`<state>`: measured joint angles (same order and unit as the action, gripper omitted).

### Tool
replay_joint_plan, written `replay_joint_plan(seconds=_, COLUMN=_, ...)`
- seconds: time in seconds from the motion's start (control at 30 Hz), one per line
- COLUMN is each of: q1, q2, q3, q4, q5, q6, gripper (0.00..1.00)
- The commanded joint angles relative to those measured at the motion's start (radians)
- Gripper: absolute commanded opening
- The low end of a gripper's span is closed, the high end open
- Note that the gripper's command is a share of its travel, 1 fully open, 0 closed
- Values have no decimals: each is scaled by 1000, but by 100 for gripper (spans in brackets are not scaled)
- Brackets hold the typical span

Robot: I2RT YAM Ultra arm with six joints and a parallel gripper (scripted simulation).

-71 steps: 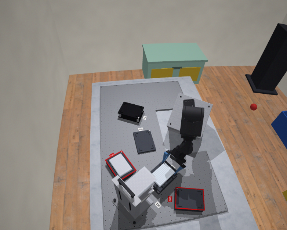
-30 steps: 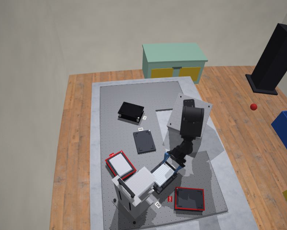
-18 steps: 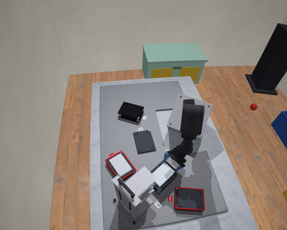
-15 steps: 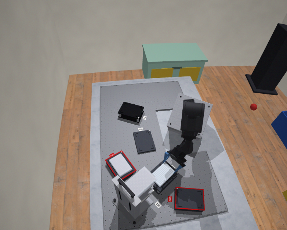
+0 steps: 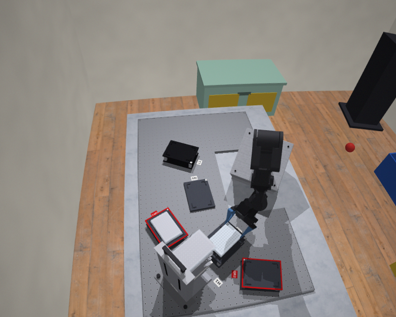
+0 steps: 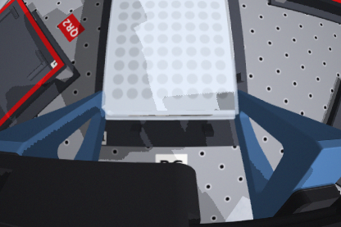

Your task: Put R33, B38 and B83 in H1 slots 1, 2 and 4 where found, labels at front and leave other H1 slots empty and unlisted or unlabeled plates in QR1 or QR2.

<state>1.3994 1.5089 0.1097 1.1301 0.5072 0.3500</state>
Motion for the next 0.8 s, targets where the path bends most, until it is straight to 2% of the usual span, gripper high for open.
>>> replay_joint_plan(seconds=0.0, q1=15, q2=-56, q3=-25, q4=-40, q5=18, q6=6, gripper=86)
replay_joint_plan(seconds=0.57, q1=27, q2=-209, q3=-29, q4=-191, q5=29, q6=10, gripper=86)
replay_joint_plan(seconds=0.77, q1=33, q2=-278, q3=-7, q4=-261, q5=35, q6=11, gripper=86)
